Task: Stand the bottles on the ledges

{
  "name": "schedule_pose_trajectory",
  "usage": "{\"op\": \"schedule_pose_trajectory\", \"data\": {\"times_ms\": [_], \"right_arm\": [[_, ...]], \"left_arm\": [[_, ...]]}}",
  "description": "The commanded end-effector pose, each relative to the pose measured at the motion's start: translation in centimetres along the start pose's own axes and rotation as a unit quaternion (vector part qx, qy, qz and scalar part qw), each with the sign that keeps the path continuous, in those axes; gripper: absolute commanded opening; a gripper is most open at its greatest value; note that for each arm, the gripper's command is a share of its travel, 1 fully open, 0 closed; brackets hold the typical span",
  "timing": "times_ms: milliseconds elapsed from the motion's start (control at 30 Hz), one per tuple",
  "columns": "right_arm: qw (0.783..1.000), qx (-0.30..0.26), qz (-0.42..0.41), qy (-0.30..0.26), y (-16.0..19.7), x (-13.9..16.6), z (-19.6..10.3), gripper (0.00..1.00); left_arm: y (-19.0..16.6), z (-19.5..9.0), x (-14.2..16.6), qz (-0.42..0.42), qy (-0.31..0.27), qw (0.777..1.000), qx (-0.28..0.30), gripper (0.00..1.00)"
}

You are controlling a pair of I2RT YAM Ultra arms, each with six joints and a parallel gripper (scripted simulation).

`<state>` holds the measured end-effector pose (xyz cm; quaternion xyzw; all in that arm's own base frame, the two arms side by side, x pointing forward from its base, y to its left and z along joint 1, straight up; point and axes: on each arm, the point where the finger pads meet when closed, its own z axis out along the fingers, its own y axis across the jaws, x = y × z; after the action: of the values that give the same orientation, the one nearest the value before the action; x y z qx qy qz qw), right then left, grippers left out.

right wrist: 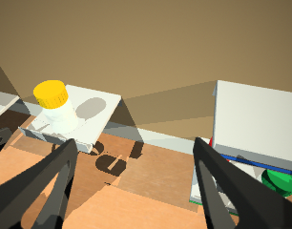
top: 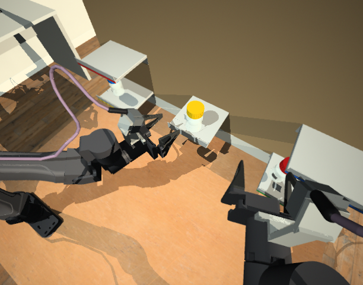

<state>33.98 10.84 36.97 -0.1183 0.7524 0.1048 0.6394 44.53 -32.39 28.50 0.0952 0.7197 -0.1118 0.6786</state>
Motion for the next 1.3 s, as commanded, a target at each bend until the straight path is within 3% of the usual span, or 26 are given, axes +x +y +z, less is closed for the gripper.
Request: {"op": "schedule_pose_trajectory", "data": {"times_ms": [0,133,367,833,1267], "right_arm": [[0.998,-0.051,-0.005,0.024,3.9,1.4,-2.1,0.89],[0.992,-0.118,-0.019,0.043,8.1,2.6,-4.1,0.89],[0.982,-0.177,-0.032,0.052,11.4,3.5,-6.3,0.89],[0.981,-0.184,-0.033,0.043,11.8,3.1,-6.6,0.89],[0.982,-0.181,-0.035,0.042,11.7,2.8,-6.4,0.89]], "left_arm": [[-0.2,2.0,-1.1,-0.004,-0.051,0.999,0.011,0.81],[-0.1,4.2,1.4,0.006,-0.051,0.999,0.009,0.81],[0.0,5.8,3.9,0.015,-0.038,0.999,0.005,0.81],[-0.1,5.5,3.9,0.012,-0.036,0.999,0.004,0.81],[0.0,7.3,2.9,0.014,-0.031,0.999,0.005,0.81]]}}
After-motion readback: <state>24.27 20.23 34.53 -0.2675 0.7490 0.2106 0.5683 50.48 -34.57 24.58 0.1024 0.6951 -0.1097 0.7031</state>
